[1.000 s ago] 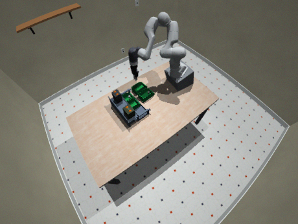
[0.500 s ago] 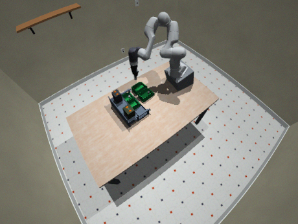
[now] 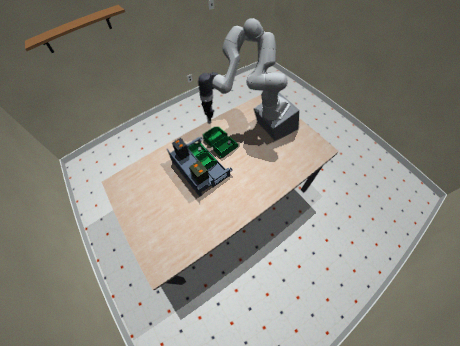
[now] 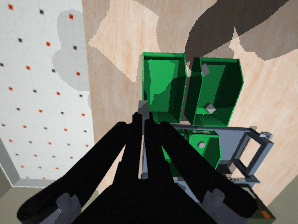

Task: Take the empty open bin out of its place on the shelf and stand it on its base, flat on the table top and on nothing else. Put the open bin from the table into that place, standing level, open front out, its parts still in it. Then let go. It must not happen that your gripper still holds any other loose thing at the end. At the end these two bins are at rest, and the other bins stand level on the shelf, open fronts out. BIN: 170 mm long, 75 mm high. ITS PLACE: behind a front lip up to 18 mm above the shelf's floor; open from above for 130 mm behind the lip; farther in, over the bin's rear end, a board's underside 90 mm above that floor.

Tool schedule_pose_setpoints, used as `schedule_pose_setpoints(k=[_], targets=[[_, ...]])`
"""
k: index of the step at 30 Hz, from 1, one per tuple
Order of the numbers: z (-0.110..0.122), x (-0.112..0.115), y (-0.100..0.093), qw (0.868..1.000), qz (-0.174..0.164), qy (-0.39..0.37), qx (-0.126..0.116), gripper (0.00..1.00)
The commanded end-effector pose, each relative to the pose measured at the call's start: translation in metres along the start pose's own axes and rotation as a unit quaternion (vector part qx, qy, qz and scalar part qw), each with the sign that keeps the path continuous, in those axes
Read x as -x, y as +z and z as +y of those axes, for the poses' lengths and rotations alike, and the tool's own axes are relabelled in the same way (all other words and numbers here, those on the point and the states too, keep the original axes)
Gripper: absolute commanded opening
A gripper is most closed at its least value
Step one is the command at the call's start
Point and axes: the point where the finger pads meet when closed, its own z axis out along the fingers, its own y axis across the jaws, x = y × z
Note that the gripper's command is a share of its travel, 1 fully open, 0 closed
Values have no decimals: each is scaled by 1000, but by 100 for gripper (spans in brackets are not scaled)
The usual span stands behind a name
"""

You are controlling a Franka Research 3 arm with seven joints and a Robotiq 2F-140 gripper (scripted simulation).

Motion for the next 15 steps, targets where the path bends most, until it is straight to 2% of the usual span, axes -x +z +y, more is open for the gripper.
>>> schedule_pose_setpoints(k=[1, 2, 3, 8, 10, 15], targets=[[10, 0, 1, 1000, 4, -1, 2, 0], [10, 0, 1, 1000, 4, -1, 2, 0], [21, 0, 1, 1000, 6, -1, 2, 0], [105, 4, -3, 1000, 9, 1, 1, 0], [127, 4, -7, 1000, 4, 2, 1, 0], [135, 4, -9, 1000, 1, 2, 1, 0]])
